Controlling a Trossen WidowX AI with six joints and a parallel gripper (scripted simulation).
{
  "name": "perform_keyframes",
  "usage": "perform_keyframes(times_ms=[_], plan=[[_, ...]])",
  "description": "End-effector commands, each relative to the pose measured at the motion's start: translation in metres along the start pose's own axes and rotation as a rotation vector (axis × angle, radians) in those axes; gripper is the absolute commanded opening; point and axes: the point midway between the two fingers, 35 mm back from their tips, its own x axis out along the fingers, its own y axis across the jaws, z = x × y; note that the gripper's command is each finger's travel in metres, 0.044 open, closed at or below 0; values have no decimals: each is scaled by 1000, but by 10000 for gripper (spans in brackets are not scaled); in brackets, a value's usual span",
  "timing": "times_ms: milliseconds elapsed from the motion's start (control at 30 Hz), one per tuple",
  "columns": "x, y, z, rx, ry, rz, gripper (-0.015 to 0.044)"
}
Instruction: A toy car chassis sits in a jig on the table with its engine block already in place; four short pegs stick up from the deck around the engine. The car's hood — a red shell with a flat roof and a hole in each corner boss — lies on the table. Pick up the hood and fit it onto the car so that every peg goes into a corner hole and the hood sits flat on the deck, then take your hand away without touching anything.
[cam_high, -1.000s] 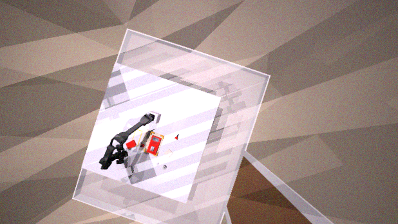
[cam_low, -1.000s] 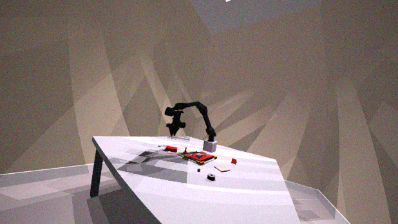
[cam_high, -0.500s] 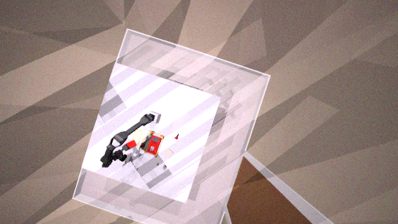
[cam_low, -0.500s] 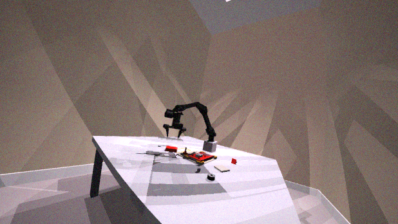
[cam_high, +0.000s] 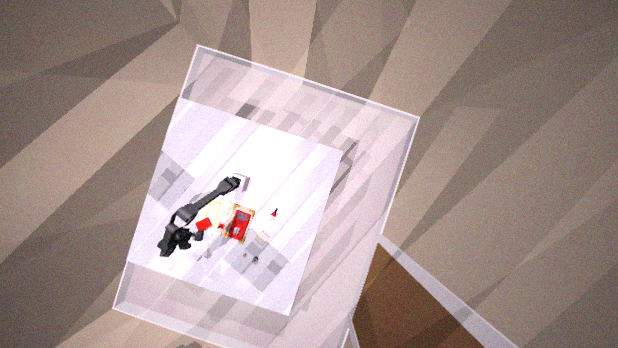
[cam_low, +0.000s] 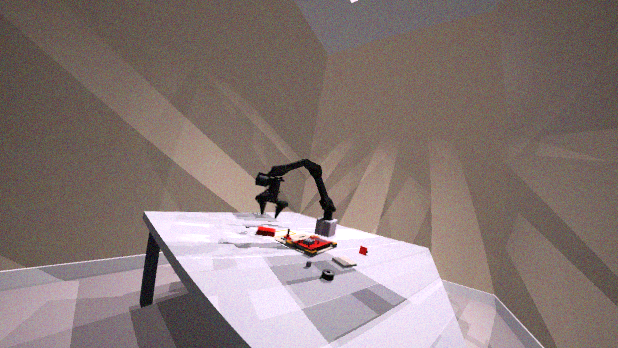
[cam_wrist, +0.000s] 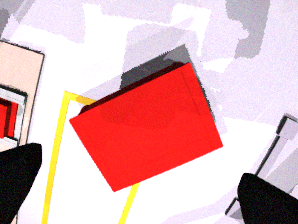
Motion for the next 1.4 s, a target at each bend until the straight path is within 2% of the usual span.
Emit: perform_keyframes(times_ms=[0, 433, 1367], plan=[[5, 0, -4, 227, 3, 7, 440], [17, -3, -13, 956, 10, 7, 440], [28, -7, -14, 966, 10, 6, 440]])
